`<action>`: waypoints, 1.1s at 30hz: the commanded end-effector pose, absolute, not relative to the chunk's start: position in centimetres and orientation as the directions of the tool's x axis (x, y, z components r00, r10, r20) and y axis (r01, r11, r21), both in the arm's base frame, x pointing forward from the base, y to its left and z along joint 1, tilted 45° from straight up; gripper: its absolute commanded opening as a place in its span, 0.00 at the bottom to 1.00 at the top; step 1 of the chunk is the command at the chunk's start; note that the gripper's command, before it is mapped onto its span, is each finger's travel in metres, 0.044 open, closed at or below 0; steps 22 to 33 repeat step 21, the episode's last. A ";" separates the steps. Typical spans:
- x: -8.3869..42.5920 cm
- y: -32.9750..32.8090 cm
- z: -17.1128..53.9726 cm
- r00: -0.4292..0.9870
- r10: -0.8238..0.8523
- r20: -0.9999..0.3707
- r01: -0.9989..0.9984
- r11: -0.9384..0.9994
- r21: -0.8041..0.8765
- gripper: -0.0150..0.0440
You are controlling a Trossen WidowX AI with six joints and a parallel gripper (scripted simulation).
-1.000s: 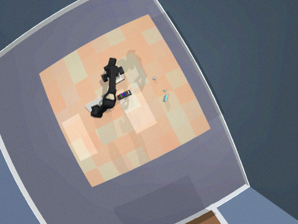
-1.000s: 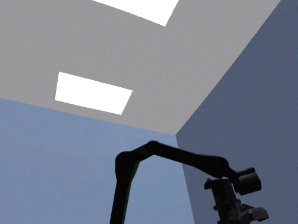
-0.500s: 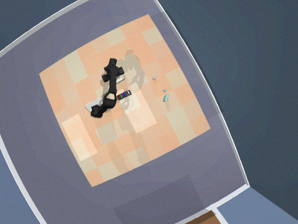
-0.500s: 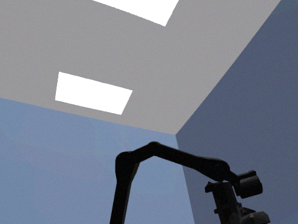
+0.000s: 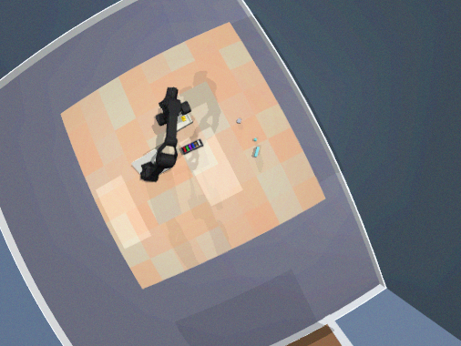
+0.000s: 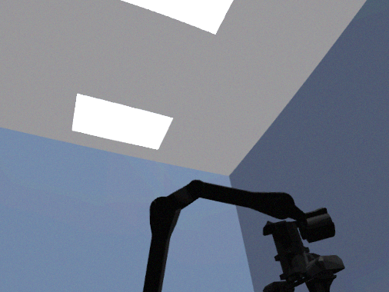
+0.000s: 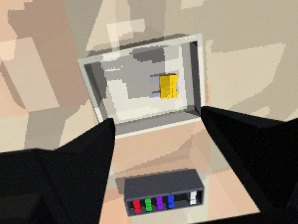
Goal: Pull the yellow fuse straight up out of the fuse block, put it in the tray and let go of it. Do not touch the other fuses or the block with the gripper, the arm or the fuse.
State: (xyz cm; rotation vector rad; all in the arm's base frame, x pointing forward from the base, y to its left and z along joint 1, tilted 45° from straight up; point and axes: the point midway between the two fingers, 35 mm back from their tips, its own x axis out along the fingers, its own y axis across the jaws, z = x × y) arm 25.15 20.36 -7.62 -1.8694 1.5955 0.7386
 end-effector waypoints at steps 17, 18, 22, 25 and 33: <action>25.2 20.3 -7.6 0.133 -0.678 -0.723 -0.990 -0.125 -0.065 0.81; 25.2 20.3 -7.6 0.133 -0.678 -0.723 -0.990 -0.125 -0.065 0.81; 25.2 20.3 -7.6 0.133 -0.678 -0.723 -0.990 -0.125 -0.065 0.81; 25.2 20.3 -7.6 0.133 -0.678 -0.723 -0.990 -0.125 -0.065 0.81; 25.2 20.3 -7.6 0.133 -0.678 -0.723 -0.990 -0.125 -0.065 0.81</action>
